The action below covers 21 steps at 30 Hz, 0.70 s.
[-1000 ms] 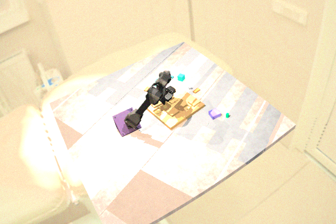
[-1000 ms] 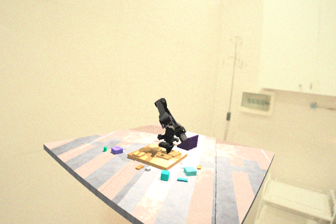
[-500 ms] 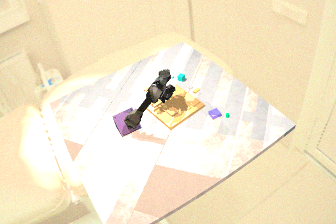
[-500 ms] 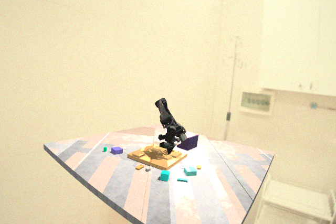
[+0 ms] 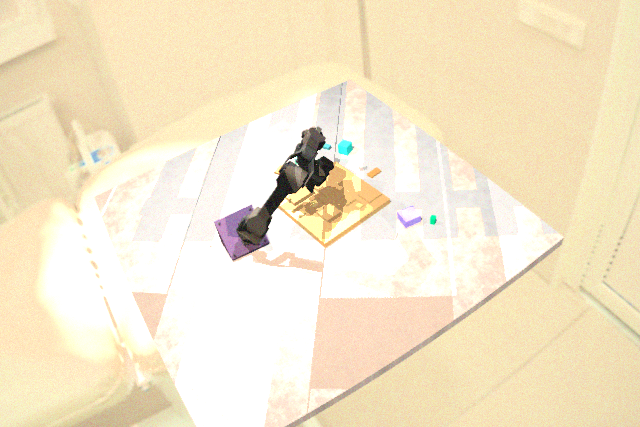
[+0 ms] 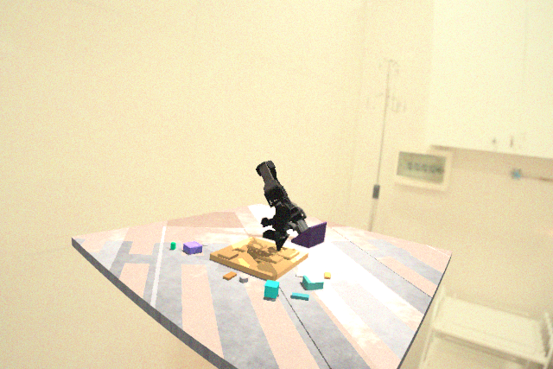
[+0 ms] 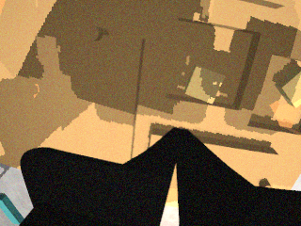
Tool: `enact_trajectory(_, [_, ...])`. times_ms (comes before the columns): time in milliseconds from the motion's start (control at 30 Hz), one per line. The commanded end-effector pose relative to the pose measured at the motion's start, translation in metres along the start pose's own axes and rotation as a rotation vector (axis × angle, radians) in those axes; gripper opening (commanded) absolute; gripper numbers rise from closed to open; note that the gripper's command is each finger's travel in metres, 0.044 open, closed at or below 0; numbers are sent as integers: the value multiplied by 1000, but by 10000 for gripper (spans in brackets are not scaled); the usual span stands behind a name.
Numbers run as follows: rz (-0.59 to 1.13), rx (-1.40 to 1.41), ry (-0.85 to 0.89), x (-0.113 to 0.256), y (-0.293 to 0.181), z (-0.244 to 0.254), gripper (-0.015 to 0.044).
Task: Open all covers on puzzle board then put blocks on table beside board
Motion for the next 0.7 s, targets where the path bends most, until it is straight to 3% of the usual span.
enact_trajectory(0, [6, -6, 8, 9, -1, 2, 0])
enact_trajectory(667, [1, 0, 1, 26, -2, 2, 0])
Point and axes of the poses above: the point midway between the two fingers, 35 mm back from their tips, its own x axis back along the fingers, its own z axis across the jaws, y = z × x, the point moved 3 cm from there along x, back along the fingers, and after that the axes turned 1 degree about -x, right-handed, at the moved point
